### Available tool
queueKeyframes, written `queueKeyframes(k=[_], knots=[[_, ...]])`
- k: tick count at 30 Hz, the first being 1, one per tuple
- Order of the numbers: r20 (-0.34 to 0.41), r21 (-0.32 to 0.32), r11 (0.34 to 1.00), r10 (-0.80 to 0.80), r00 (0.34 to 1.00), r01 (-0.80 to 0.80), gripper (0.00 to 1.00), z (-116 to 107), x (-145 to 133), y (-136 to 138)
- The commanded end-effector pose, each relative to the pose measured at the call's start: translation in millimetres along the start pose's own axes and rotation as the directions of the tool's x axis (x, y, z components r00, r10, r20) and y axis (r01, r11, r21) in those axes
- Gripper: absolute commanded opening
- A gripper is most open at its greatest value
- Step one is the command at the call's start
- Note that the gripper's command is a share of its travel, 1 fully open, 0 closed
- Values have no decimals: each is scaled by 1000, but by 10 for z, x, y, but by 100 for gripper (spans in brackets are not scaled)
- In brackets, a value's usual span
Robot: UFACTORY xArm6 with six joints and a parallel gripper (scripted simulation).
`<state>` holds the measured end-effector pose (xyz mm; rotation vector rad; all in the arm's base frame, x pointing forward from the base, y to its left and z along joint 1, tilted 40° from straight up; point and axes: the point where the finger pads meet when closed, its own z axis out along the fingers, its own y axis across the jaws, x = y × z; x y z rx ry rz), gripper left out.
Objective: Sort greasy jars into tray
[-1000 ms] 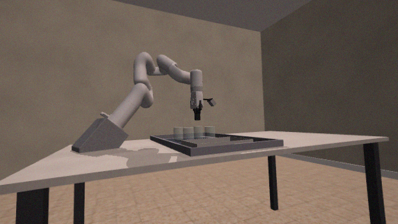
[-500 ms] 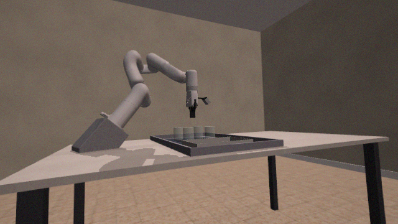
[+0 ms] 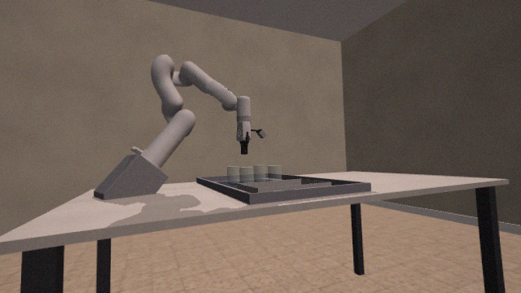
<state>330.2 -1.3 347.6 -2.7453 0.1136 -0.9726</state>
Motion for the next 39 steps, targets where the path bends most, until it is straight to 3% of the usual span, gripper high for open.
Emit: queueKeyframes(k=[1, 15, 39], knots=[[3, -34, 999, 10, 1000, -9, 0, 60, 16, -73], [3, -34, 999, 10, 1000, -9, 0, 728, 14, -50], [3, -34, 999, 10, 1000, -9, 0, 776, -1, -49]])
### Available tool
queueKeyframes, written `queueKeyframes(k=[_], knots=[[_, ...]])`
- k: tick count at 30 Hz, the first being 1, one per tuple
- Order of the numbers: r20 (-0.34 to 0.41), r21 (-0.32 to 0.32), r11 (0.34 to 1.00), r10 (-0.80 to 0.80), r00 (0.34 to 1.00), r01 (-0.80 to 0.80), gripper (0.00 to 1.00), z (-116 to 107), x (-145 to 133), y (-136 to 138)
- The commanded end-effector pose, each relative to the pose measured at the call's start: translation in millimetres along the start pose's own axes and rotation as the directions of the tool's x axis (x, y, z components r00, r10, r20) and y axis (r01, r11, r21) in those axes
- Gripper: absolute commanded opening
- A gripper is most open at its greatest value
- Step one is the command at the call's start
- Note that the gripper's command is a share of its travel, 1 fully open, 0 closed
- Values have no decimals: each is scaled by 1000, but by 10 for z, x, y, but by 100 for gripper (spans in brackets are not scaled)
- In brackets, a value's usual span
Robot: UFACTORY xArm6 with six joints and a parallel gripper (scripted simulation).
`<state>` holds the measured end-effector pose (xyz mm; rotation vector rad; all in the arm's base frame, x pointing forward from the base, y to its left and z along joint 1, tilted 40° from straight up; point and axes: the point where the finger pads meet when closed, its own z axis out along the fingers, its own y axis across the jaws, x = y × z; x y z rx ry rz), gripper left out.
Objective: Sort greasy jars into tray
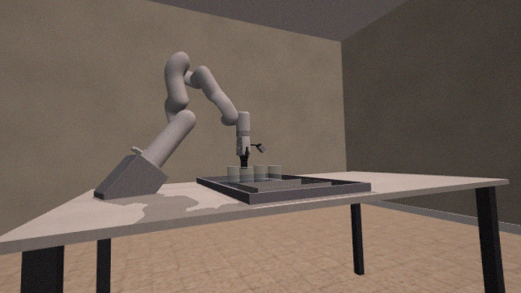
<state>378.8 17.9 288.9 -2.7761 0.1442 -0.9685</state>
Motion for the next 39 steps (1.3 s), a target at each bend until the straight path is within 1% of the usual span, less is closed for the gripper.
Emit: queueKeyframes(k=[1, 39], knots=[[-3, 0, 1000, 0, 1000, 0, 0, -9, 8, -3], [-3, 0, 1000, 0, 1000, 0, 0, -9, -38, -3]])
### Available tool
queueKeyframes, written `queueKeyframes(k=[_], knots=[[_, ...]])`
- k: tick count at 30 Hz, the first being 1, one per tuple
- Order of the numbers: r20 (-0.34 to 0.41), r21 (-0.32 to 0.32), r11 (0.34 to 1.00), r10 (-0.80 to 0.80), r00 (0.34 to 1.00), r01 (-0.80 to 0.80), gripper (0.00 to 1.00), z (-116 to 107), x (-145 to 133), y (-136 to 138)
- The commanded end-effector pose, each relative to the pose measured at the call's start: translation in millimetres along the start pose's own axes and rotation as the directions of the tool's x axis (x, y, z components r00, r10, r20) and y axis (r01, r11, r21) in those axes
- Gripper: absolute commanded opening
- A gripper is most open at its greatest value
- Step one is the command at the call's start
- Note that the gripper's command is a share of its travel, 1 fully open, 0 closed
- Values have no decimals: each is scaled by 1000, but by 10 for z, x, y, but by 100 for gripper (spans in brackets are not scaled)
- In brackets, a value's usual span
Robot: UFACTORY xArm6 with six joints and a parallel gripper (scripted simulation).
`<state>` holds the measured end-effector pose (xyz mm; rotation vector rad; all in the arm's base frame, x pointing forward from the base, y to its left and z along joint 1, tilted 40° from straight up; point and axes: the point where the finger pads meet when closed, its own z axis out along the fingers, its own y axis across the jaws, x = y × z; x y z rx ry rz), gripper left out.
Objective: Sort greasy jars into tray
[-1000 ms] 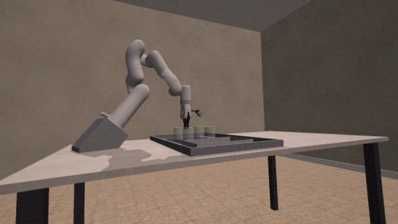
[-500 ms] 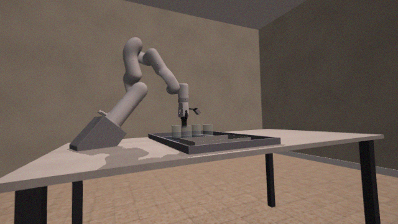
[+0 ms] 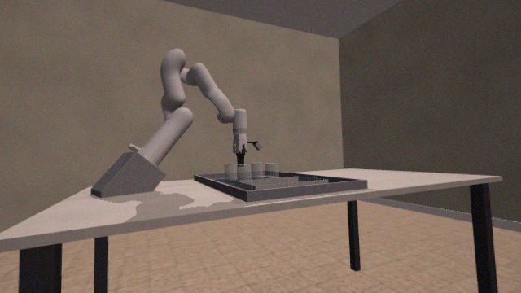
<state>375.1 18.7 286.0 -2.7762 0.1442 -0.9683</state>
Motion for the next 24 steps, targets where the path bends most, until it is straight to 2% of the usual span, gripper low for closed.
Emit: queueKeyframes(k=[1, 24], knots=[[-3, 0, 1000, 0, 1000, 0, 0, -9, 8, -3], [-3, 0, 1000, 0, 1000, 0, 0, -9, -17, -3]])
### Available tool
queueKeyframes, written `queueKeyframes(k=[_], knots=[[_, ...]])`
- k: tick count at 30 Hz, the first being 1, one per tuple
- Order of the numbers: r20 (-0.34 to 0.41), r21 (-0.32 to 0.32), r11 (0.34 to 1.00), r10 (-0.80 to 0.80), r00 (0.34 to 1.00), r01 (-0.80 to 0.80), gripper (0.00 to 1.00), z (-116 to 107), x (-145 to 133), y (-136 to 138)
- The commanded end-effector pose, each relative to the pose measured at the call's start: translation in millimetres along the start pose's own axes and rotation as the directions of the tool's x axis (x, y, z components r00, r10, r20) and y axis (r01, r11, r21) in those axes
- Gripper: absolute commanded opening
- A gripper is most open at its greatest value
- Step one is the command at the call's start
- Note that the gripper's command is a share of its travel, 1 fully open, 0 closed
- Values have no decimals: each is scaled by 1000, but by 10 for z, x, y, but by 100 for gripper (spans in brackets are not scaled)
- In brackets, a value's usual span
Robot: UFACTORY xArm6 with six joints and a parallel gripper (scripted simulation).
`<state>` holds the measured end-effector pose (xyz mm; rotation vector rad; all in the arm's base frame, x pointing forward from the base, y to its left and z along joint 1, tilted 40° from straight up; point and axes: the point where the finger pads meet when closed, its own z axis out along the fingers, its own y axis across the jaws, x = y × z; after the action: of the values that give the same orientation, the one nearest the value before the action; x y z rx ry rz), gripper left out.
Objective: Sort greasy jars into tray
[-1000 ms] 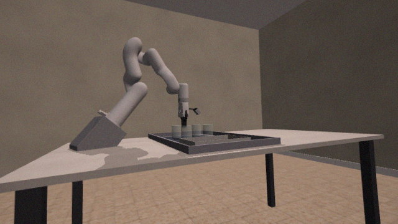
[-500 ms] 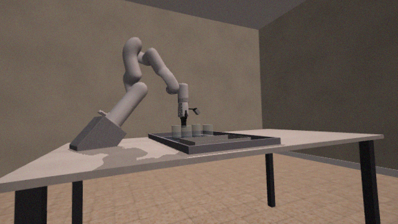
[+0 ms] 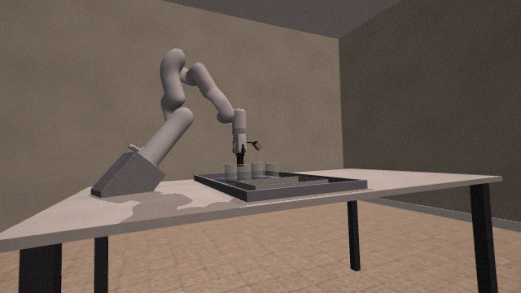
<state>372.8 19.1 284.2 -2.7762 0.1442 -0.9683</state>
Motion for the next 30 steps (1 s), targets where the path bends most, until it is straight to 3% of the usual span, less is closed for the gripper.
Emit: queueKeyframes(k=[1, 30], knots=[[-3, 0, 1000, 0, 1000, 0, 0, -9, 11, -3], [-3, 0, 1000, 0, 1000, 0, 0, -9, -25, -3]])
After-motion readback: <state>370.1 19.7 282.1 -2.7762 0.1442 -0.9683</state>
